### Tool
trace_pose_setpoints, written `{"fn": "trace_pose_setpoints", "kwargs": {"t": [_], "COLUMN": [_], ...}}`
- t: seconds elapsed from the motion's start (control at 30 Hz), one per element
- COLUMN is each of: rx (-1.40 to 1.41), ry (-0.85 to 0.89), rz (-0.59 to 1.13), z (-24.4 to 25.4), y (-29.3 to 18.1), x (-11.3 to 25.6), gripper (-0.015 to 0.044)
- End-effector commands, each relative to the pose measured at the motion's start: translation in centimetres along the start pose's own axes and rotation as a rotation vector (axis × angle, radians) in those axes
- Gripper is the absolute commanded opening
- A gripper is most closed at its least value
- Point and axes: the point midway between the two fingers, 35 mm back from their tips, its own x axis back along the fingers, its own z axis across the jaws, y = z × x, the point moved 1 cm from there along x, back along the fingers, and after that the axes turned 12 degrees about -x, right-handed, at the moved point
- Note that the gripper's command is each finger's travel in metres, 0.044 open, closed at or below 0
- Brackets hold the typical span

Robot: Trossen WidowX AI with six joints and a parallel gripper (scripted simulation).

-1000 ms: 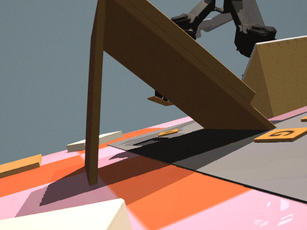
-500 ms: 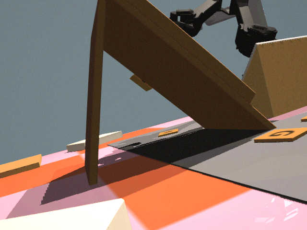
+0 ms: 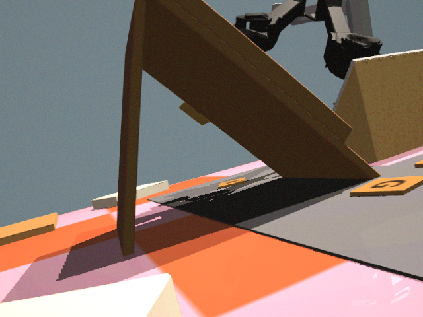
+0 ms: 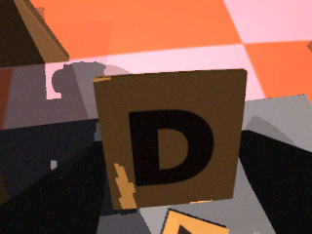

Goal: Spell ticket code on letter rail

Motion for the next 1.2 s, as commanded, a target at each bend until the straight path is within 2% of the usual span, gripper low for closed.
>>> {"fn": "trace_pose_setpoints", "kwargs": {"t": [0.0, 1.17], "rx": [-0.003, -0.004], "ry": [-0.001, -0.001], "rz": [0.001, 0.001], "z": [0.2, 1.9], "y": [-0.1, -0.4], "x": [0.0, 0.0], "gripper": [0.0, 0.0]}}
